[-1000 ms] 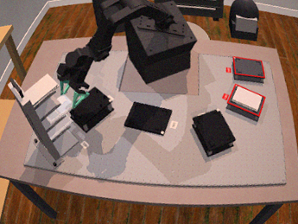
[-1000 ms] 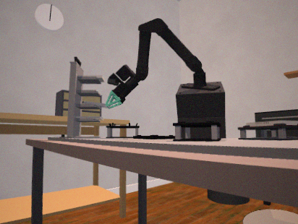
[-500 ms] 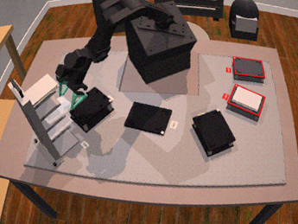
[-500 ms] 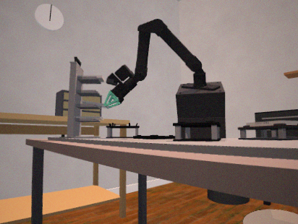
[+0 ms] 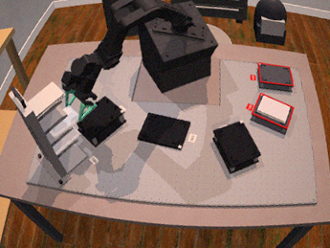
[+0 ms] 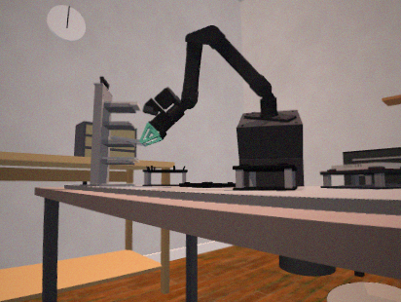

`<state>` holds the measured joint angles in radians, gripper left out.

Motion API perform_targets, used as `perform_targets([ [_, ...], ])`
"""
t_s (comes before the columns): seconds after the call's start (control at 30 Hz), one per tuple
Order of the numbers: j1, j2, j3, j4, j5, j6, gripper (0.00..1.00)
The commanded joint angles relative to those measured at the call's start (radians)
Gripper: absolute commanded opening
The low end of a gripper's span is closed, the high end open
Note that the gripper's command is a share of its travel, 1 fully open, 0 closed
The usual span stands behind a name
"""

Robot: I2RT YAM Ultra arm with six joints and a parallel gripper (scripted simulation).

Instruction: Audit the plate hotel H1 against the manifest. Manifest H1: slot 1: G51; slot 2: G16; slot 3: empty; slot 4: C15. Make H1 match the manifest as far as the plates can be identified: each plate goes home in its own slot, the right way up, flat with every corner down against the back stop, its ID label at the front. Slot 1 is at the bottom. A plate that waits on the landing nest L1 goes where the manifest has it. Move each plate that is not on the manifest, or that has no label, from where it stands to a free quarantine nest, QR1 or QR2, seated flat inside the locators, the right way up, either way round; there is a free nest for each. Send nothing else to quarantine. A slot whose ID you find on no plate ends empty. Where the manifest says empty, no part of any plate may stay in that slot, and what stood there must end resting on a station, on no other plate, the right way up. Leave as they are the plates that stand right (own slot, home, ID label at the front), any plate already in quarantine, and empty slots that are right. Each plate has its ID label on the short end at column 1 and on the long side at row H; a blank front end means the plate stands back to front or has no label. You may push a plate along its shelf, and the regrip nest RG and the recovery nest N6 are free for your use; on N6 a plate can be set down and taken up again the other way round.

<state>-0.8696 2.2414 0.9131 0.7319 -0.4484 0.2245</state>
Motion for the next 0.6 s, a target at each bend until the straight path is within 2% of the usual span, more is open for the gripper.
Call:
perform_targets([
  [0.0, -0.003, -0.005, 0.004, -0.011, 0.000, 0.000, 0.86],
  [0.37, -0.003, -0.005, 0.004, -0.011, 0.000, 0.000, 0.86],
  [0.4, -0.001, -0.002, 0.005, -0.007, 0.001, 0.001, 1.00],
  [0.57, -0.001, -0.002, 0.005, -0.008, 0.001, 0.001, 1.00],
])
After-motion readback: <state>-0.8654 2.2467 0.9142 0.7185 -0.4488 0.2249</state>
